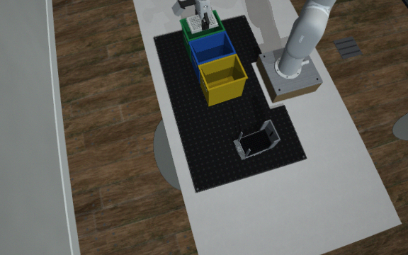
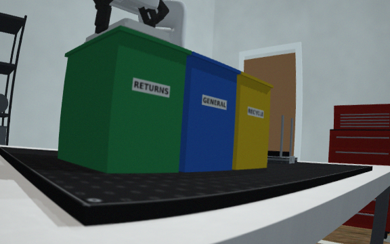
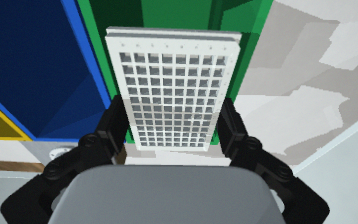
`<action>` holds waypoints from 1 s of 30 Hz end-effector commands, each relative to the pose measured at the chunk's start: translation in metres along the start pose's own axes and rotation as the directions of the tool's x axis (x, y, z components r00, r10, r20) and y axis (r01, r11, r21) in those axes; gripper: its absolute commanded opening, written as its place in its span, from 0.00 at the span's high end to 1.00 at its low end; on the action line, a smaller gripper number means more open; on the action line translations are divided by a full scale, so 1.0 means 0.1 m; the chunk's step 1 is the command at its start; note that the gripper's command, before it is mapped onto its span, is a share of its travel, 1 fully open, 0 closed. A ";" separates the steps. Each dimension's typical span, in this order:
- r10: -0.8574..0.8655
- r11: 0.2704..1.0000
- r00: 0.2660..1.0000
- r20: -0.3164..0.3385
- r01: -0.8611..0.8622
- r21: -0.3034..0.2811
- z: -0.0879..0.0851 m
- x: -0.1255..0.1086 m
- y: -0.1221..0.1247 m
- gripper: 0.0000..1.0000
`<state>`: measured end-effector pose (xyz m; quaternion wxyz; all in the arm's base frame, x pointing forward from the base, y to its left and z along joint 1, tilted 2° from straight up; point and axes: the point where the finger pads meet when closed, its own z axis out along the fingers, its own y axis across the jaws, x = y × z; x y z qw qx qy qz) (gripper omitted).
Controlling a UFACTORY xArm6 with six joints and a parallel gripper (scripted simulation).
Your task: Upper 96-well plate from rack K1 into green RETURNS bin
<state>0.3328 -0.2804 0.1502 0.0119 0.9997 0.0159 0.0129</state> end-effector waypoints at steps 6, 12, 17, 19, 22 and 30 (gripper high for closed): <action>0.000 1.000 1.000 -0.003 0.000 -0.003 0.00 0.01 0.01 1.00; 0.000 1.000 1.000 -0.003 0.000 -0.003 0.01 0.01 0.01 0.00; 0.000 1.000 1.000 -0.003 0.000 -0.003 0.01 0.01 0.01 0.00; 0.000 1.000 1.000 -0.003 0.000 -0.003 0.01 0.01 0.01 0.00; 0.000 1.000 1.000 -0.003 0.000 -0.003 0.01 0.01 0.01 0.00; 0.000 1.000 1.000 -0.003 0.000 -0.003 0.01 0.01 0.01 0.00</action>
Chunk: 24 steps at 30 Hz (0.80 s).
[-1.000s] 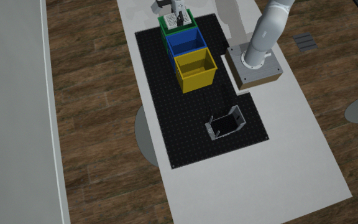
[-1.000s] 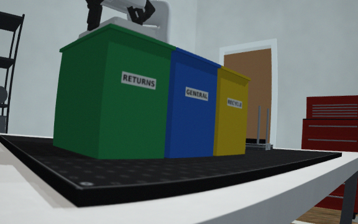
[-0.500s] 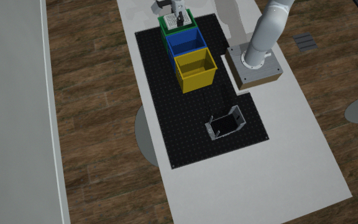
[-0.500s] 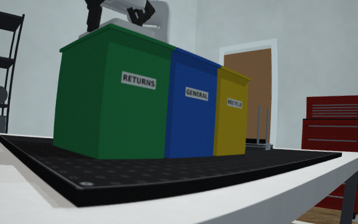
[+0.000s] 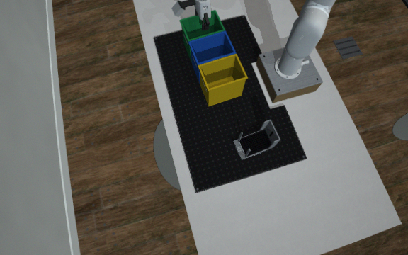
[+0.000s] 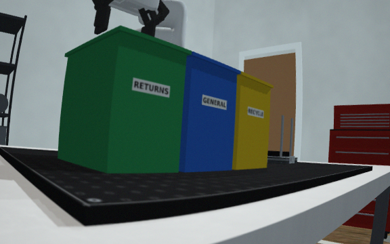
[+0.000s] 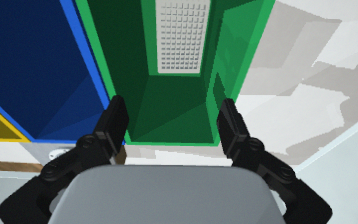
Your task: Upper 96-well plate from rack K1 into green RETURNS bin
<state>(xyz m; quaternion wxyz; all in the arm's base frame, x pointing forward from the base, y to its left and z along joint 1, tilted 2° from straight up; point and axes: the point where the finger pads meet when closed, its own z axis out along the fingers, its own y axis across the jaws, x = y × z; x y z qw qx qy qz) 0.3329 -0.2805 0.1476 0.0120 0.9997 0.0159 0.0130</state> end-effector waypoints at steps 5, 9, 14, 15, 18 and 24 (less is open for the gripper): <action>0.000 1.000 1.000 -0.003 0.000 -0.003 -0.02 0.01 0.01 0.00; 0.000 1.000 1.000 -0.003 0.000 -0.003 -0.02 0.01 0.01 0.00; 0.000 1.000 1.000 -0.003 0.000 -0.003 -0.02 0.01 0.01 0.00; 0.000 1.000 1.000 -0.003 0.000 -0.003 -0.04 0.01 0.01 0.00; 0.000 1.000 1.000 -0.003 0.000 -0.003 -0.07 0.01 0.01 0.00; 0.000 1.000 1.000 -0.003 0.000 -0.003 -0.23 0.01 0.01 0.00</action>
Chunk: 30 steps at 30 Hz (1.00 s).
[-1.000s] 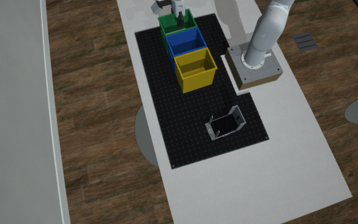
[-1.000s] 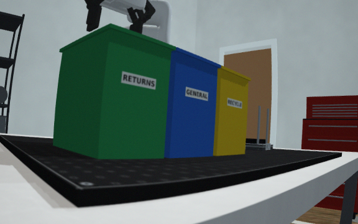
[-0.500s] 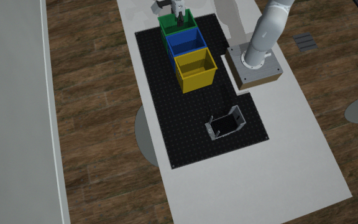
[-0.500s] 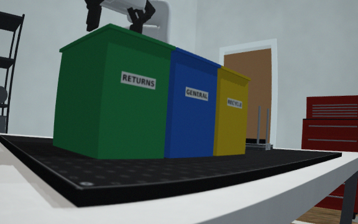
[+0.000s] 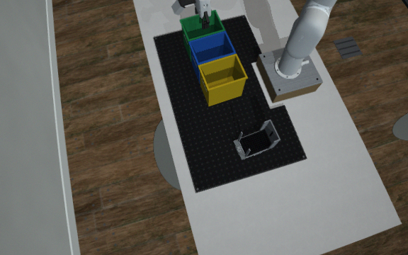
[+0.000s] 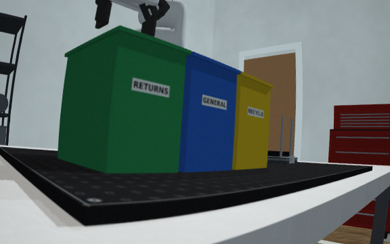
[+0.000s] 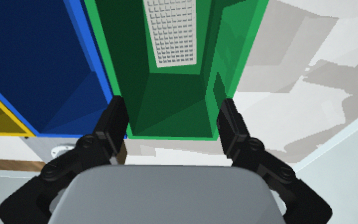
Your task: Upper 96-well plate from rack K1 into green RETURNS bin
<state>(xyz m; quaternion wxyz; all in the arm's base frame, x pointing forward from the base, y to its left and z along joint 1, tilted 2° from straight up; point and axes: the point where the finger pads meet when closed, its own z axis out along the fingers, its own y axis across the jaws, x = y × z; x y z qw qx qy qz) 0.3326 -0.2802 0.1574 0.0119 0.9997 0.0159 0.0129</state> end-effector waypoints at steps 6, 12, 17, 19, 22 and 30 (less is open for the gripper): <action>0.000 1.000 1.000 -0.003 0.000 -0.003 -0.29 0.01 0.01 0.00; 0.000 1.000 1.000 -0.003 0.000 -0.003 -0.32 0.01 0.01 0.00; 0.000 1.000 1.000 -0.004 0.000 -0.003 -0.32 0.01 0.01 0.00; 0.000 1.000 1.000 -0.003 0.000 -0.003 -0.32 0.01 0.01 0.00; 0.000 1.000 1.000 -0.003 0.000 -0.003 -0.32 0.01 0.01 0.00; 0.000 1.000 1.000 -0.003 0.000 -0.003 -0.32 0.01 0.01 0.00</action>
